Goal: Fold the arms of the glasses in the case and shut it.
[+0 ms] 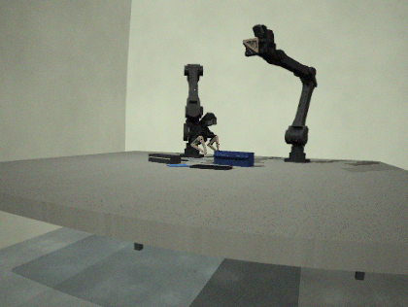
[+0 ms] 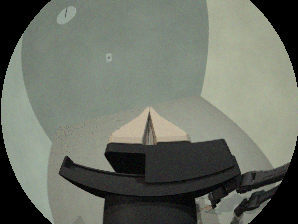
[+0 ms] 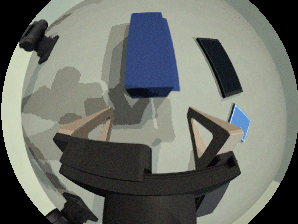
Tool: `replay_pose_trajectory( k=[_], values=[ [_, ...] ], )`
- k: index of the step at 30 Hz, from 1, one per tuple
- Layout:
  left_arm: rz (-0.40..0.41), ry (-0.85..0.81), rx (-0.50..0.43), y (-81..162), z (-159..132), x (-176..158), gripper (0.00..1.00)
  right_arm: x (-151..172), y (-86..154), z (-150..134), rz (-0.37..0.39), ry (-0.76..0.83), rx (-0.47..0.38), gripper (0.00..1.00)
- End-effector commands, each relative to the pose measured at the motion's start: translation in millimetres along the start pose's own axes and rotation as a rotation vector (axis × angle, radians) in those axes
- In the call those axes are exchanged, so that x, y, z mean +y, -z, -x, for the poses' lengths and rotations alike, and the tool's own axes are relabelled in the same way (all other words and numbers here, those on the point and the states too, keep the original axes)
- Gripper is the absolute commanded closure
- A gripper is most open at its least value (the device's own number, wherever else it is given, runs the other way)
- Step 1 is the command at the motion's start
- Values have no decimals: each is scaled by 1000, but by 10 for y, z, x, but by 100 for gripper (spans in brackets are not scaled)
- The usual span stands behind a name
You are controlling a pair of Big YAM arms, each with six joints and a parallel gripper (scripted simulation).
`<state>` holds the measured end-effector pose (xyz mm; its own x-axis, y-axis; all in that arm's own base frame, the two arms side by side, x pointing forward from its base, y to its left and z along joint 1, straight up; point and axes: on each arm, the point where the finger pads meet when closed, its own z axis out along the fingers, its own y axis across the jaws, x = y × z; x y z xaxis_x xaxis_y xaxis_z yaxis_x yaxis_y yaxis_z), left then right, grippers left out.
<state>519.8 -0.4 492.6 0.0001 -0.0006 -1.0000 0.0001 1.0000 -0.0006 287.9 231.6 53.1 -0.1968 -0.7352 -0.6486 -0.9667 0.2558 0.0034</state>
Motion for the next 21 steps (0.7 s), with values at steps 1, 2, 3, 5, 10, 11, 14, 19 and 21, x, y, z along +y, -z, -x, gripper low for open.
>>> replay_pose_trajectory(
  k=[1, 2, 3, 5, 10, 11, 14, 19, 21],
  values=[
    [-7, -13, -22, 59, 60, -44, 100, -85, 179, 75, -17, 20, -11, 0],
    [-7, -13, -22, 59, 60, -44, 100, -111, 225, 112, -22, 24, -16, 0],
    [-7, -13, -22, 59, 60, -44, 100, -152, 277, 169, -29, 31, -23, 0],
    [-7, -13, -22, 59, 60, -44, 100, -233, 387, 285, -44, 44, -38, 0],
    [-7, -13, -22, 59, 60, -44, 100, -4, 210, 65, 17, 28, 6, 0],
    [-7, -13, -22, 59, 60, -44, 100, -10, 211, 61, 15, 27, 8, 0],
    [-7, -13, -22, 59, 60, -44, 100, -418, 419, 380, -96, 16, -60, 0],
    [-7, -13, -22, 59, 60, -44, 100, -825, 614, 561, -212, -76, -96, 0],
    [-7, -13, -22, 59, 60, -44, 100, -977, 704, 613, -260, -112, -109, 0]
  ],
)
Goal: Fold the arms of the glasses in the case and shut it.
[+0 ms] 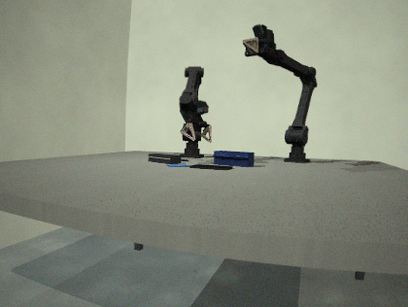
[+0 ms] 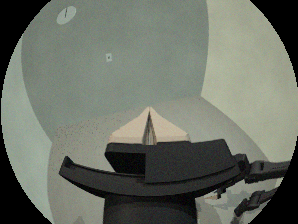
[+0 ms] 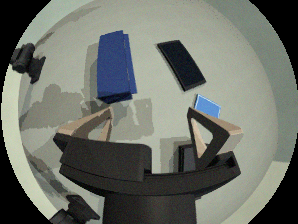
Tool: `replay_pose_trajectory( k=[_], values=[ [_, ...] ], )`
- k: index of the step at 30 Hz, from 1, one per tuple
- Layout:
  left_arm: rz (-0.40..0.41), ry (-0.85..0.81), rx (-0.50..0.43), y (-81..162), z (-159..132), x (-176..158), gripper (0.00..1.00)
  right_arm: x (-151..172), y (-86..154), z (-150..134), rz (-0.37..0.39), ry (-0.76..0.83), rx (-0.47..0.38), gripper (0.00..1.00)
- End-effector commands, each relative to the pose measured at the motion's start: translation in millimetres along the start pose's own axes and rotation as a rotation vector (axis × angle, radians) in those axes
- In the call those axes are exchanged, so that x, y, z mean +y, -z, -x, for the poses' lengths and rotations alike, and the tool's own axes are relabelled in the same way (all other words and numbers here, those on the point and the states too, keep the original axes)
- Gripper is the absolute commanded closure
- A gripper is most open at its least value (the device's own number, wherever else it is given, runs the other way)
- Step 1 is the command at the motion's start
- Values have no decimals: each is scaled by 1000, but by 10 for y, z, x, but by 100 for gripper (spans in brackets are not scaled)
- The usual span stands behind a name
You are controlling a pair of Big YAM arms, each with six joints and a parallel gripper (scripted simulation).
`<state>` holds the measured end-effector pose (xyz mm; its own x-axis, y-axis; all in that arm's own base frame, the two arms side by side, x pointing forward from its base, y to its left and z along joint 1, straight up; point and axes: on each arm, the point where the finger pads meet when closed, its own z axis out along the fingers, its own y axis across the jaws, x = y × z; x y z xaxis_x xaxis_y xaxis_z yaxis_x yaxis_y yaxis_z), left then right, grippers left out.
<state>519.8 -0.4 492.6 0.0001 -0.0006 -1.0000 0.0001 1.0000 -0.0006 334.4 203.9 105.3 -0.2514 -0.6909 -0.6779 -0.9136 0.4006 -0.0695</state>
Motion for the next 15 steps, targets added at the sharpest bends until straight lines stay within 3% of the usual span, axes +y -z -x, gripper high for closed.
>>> replay_pose_trajectory(
  k=[1, 5, 6, 15],
  values=[
    [-7, -13, -22, 59, 60, -44, 100, -556, 175, 489, -133, -59, -85, 0],
    [-7, -13, -22, 59, 60, -44, 100, -645, 258, 548, -176, -82, -102, 0],
    [-7, -13, -22, 59, 60, -44, 100, -816, 418, 706, -227, -83, -135, 0],
    [-7, -13, -22, 59, 60, -44, 100, -1623, 1015, 1107, -468, -213, -247, 0]
  ],
)
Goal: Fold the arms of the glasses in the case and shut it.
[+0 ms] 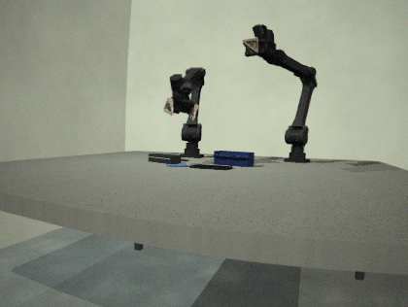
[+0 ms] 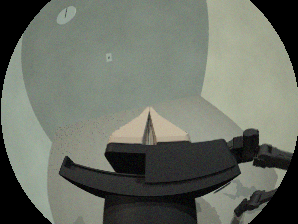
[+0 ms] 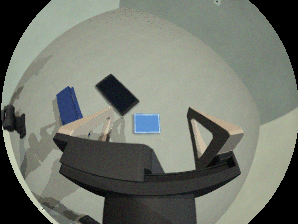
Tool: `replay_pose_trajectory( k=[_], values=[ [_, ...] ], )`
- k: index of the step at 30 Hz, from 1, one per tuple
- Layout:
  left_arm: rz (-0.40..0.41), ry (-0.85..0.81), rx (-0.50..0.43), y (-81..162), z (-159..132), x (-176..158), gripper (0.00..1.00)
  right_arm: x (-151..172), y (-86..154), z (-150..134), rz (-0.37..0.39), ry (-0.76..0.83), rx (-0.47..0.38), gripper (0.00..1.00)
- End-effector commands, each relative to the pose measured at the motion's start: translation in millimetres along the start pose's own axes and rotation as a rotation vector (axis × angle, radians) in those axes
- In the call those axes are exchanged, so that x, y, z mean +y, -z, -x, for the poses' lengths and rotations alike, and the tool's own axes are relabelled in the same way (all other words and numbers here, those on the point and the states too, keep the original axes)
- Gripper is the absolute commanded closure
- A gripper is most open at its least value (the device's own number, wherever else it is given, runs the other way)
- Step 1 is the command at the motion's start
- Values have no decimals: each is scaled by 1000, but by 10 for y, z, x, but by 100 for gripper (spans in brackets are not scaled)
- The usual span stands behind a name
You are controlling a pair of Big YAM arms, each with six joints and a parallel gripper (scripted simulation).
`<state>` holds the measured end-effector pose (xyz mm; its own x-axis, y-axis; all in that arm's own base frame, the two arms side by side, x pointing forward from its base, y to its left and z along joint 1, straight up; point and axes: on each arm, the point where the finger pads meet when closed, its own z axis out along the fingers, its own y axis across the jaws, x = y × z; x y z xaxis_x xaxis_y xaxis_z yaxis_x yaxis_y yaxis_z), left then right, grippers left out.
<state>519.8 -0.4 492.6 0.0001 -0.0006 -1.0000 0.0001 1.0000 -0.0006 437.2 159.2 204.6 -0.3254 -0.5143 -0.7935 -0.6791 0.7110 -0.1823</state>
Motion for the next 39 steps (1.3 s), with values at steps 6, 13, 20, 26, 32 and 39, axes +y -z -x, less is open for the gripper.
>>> replay_pose_trajectory(
  k=[6, 13, 20, 26, 32, 39],
  values=[
    [-7, -13, -22, 59, 60, -44, 100, -782, 373, 911, -201, -102, -184, 0],
    [-7, -13, -22, 59, 60, -44, 100, -1360, 748, 1283, -362, -204, -287, 0],
    [-7, -13, -22, 59, 60, -44, 100, -1840, 1257, 1613, -512, -307, -411, 0],
    [-7, -13, -22, 59, 60, -44, 100, -2085, 1729, 1915, -598, -347, -518, 0],
    [-7, -13, -22, 59, 60, -44, 100, -2403, 2072, 2067, -689, -417, -598, 0],
    [-7, -13, -22, 59, 60, -44, 100, -2406, 2171, 2078, -708, -392, -600, 0]
  ],
)
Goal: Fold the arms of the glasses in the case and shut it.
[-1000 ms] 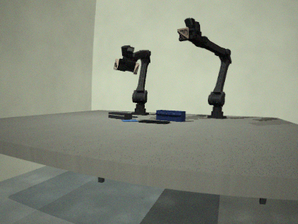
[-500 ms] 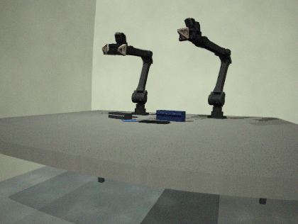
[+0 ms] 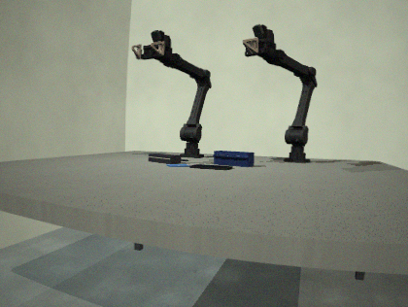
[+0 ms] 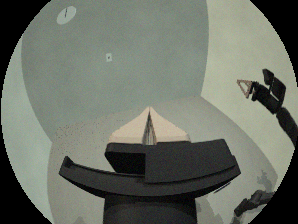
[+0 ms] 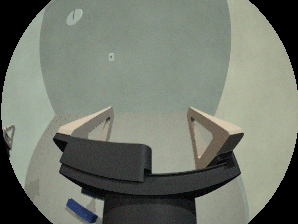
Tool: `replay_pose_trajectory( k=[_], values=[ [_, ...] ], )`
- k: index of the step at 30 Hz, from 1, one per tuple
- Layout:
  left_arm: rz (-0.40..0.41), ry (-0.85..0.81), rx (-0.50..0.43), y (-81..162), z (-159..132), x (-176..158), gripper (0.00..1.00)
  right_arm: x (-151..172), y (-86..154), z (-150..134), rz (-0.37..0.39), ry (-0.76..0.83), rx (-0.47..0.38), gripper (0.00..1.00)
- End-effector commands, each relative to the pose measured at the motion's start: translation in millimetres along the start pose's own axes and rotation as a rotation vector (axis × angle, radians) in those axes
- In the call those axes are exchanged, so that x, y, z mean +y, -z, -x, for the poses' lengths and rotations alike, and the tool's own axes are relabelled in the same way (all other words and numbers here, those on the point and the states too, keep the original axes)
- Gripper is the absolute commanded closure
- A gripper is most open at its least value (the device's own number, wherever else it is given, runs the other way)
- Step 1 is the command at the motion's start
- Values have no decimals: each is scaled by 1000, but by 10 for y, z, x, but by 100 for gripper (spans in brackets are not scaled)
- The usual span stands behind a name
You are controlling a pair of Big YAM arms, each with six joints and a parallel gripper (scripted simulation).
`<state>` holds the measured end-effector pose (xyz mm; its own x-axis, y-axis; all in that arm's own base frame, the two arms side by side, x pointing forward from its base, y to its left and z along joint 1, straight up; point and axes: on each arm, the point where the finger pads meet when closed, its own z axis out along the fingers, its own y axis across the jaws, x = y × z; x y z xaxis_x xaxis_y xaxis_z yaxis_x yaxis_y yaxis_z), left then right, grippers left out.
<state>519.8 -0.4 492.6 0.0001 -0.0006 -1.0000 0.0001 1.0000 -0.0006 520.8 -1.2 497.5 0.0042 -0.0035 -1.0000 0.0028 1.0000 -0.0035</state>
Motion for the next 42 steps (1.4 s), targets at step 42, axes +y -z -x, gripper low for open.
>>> replay_pose_trajectory(
  k=[42],
  values=[
    [-8, -2, -42, 3, 193, -48, 100, 84, 26, -37, 20, -3, 9, 0]
  ],
)
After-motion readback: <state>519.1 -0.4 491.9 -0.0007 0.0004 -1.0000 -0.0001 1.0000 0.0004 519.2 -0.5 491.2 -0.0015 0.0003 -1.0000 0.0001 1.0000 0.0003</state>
